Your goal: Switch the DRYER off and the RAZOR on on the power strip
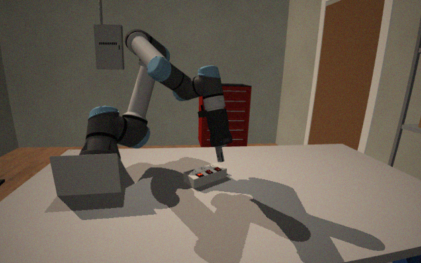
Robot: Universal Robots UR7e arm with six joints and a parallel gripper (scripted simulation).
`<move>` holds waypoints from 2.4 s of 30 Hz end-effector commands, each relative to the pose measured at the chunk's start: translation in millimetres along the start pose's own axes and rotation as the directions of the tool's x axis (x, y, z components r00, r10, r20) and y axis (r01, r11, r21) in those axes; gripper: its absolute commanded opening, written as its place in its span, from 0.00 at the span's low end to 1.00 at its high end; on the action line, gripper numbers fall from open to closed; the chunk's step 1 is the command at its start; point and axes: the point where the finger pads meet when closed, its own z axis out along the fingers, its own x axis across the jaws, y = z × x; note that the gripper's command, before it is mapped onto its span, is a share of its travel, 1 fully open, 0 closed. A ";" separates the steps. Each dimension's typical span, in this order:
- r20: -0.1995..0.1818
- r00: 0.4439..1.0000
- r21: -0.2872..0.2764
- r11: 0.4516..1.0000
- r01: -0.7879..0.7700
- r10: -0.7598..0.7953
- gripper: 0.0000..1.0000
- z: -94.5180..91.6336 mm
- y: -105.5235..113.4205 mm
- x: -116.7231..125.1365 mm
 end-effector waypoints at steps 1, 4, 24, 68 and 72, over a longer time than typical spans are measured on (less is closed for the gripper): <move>-0.001 1.000 -0.001 1.000 0.000 0.000 0.00 -0.4 0.5 0.2; -0.001 1.000 -0.001 1.000 0.000 0.000 0.00 -0.4 0.5 0.2; -0.001 1.000 -0.001 1.000 0.000 0.000 0.00 -0.4 0.5 0.2; -0.001 1.000 -0.001 1.000 0.000 0.000 0.00 83.8 -27.4 -4.6; -0.001 1.000 -0.001 1.000 0.000 0.000 0.00 83.8 -27.4 -4.6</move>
